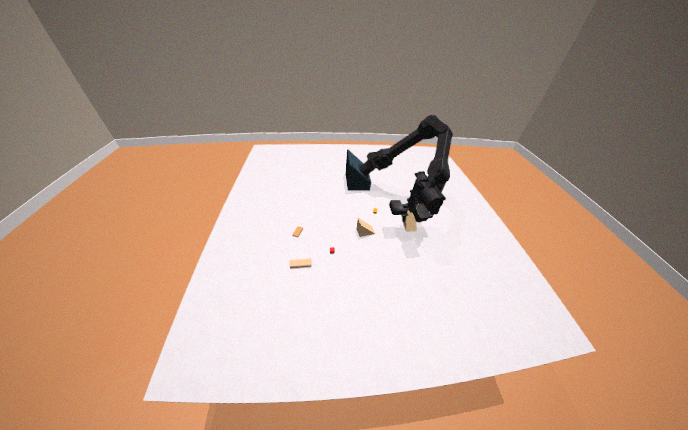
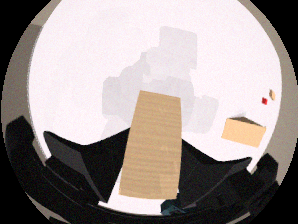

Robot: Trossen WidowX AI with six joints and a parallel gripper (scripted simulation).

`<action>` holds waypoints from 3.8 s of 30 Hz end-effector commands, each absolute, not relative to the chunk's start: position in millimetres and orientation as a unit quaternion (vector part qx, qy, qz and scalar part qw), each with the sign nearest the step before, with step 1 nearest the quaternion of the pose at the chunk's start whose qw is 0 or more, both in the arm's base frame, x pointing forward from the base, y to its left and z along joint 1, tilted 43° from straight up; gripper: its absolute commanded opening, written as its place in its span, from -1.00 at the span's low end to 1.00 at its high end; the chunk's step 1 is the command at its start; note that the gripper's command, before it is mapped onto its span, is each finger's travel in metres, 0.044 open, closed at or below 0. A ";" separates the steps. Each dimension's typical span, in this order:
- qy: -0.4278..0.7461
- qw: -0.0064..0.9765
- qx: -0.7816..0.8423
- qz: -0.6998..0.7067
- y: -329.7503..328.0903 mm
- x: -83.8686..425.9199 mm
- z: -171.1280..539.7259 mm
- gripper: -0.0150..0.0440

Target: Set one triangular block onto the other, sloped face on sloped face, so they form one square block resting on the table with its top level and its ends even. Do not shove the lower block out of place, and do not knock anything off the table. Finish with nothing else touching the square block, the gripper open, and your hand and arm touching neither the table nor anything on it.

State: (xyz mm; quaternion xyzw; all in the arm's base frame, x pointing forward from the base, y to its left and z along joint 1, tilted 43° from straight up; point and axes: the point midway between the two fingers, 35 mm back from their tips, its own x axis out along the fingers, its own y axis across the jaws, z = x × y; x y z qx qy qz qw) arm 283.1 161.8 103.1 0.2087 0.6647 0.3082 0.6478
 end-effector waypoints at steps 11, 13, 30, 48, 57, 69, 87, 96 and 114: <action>0.601 0.673 0.096 0.420 162.2 283.4 102.8 -0.49; 0.590 0.675 0.079 0.435 162.2 283.4 102.7 -0.49; 0.477 0.675 -0.075 0.557 162.1 283.5 102.6 -0.49; 0.330 0.637 -0.234 0.656 162.1 283.7 102.6 -0.49; 0.258 0.608 -0.301 0.688 162.1 283.8 102.5 -0.49; 0.145 0.551 -0.394 0.721 162.2 283.9 102.6 -0.49; 0.085 0.517 -0.439 0.730 166.9 283.7 97.4 -0.49; 0.089 0.520 -0.437 0.729 176.8 282.7 86.6 -0.49; 0.087 0.521 -0.436 0.729 180.7 281.8 84.2 0.13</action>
